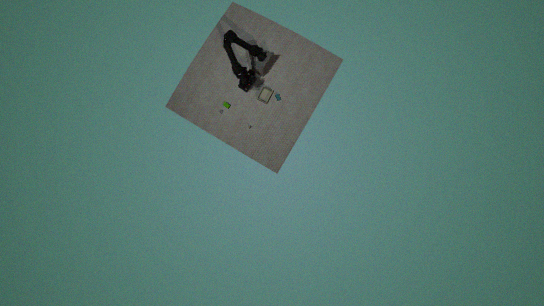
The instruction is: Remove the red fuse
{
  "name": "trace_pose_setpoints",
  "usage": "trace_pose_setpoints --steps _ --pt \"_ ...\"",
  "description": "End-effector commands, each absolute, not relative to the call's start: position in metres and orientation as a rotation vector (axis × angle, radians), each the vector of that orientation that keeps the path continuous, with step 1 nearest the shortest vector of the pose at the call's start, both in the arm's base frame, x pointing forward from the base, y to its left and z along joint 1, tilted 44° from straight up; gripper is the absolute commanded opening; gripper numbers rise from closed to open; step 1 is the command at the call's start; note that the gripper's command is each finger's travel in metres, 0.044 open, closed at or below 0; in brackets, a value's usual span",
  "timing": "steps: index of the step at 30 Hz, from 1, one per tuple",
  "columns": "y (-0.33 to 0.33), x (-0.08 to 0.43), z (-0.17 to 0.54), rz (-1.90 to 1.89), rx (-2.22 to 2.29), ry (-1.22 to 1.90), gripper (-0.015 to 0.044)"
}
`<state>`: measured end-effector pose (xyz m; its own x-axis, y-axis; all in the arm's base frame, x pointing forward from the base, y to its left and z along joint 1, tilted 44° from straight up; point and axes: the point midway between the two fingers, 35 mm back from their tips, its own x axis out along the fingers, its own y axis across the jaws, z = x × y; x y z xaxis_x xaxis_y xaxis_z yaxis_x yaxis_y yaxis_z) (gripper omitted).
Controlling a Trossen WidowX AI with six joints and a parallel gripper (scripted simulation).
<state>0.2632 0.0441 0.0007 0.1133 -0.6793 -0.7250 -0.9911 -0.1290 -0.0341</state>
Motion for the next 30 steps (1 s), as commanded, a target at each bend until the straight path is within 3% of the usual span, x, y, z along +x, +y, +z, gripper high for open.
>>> trace_pose_setpoints --steps 1,30 --pt "0.047 0.263 0.003 0.768 -1.866 1.613 0.0" --pt "0.057 0.262 0.013 0.77 -1.868 1.613 0.0"
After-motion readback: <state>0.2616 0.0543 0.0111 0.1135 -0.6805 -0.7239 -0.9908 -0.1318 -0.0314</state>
